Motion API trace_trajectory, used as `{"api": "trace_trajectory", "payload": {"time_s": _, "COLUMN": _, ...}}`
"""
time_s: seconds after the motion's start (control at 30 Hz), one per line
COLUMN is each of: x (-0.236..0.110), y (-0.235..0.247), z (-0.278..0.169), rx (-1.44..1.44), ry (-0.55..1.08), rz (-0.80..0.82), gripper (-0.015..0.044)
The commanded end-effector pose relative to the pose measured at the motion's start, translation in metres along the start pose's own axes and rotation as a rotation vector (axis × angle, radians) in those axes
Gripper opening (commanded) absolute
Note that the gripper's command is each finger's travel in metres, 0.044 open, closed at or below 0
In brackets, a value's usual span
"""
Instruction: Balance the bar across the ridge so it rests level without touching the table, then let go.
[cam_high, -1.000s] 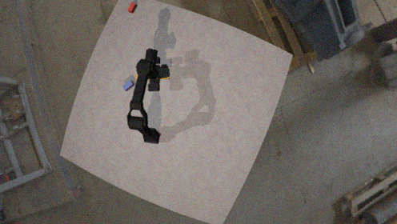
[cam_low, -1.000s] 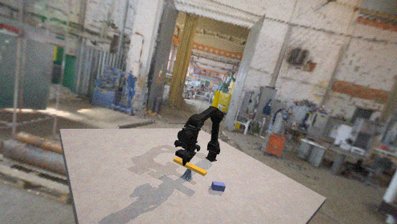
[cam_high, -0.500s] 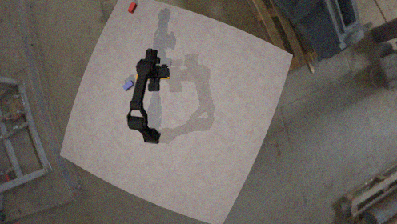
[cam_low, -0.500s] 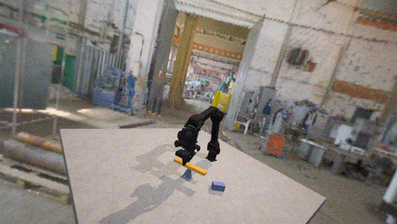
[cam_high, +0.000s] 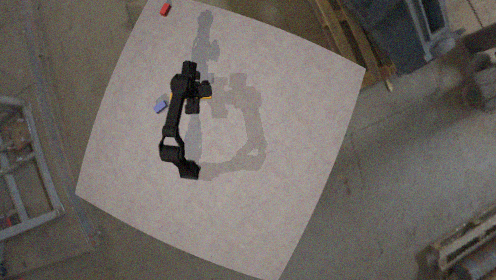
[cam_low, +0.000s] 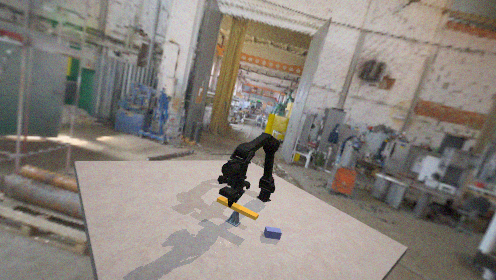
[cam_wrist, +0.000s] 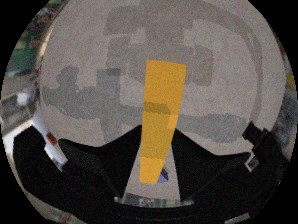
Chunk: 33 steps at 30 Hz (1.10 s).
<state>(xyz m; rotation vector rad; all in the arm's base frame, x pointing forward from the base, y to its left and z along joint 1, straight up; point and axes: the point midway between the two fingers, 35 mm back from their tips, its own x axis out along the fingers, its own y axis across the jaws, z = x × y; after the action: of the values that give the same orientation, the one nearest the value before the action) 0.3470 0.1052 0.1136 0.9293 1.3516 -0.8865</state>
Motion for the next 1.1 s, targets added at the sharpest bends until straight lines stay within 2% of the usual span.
{"api": "trace_trajectory", "payload": {"time_s": 0.0, "x": 0.0002, "y": 0.0000, "z": 0.0000, "rx": 0.000, "ry": 0.000, "rz": -0.001, "gripper": 0.0168}}
{"api": "trace_trajectory", "payload": {"time_s": 1.07, "x": 0.0002, "y": 0.0000, "z": 0.0000, "rx": 0.000, "ry": 0.000, "rz": -0.001, "gripper": 0.0185}}
